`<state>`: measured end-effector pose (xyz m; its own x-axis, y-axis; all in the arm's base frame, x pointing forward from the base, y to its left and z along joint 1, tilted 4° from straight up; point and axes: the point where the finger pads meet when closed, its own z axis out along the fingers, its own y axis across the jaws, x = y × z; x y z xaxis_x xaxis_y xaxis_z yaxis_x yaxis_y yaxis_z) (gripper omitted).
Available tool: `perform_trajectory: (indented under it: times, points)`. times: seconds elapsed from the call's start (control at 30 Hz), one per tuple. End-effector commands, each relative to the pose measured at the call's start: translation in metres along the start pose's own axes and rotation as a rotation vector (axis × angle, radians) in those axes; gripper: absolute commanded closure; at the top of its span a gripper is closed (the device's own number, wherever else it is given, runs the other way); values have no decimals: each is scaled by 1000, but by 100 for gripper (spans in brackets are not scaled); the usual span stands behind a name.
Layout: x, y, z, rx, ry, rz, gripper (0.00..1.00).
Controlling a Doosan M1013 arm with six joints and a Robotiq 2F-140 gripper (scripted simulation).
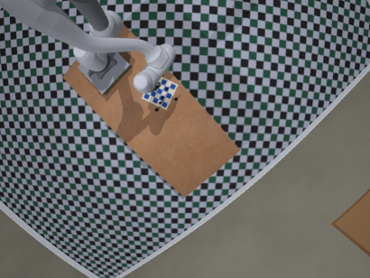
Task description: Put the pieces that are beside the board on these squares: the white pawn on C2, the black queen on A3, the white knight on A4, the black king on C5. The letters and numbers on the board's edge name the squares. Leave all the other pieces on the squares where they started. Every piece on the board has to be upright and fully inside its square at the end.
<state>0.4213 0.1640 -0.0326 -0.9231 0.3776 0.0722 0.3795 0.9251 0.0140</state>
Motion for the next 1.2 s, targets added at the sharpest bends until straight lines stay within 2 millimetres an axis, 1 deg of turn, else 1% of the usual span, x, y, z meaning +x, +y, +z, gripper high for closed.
perform_trajectory:
  times: [0.0, 0.07, 0.1, 0.17, 0.2, 0.27, 0.3, 0.37, 0.4, 0.87, 0.97, 1.13, 1.17]
  points:
    - [0, 0, 0, 0, 0, 0, 96]
    - [0, 0, 0, 0, 0, 0, 96]
    - [0, 0, 0, 0, 0, 0, 92]
    - [0, 0, 0, 0, 0, 0, 92]
    - [0, 0, 0, 0, 0, 0, 88]
    - [0, 0, 0, 0, 0, 0, 88]
    - [0, 0, 0, 0, 0, 0, 84]
    - [0, 0, 0, 0, 0, 0, 84]
    - [0, 0, 0, 0, 0, 0, 80]
    - [0, 0, -2, 0, 0, 0, 80]
    - [0, 0, -7, 0, 0, 0, 80]
    - [0, 0, -26, 0, 0, 0, 80]
    - [0, 0, -26, 0, 0, 0, 80]
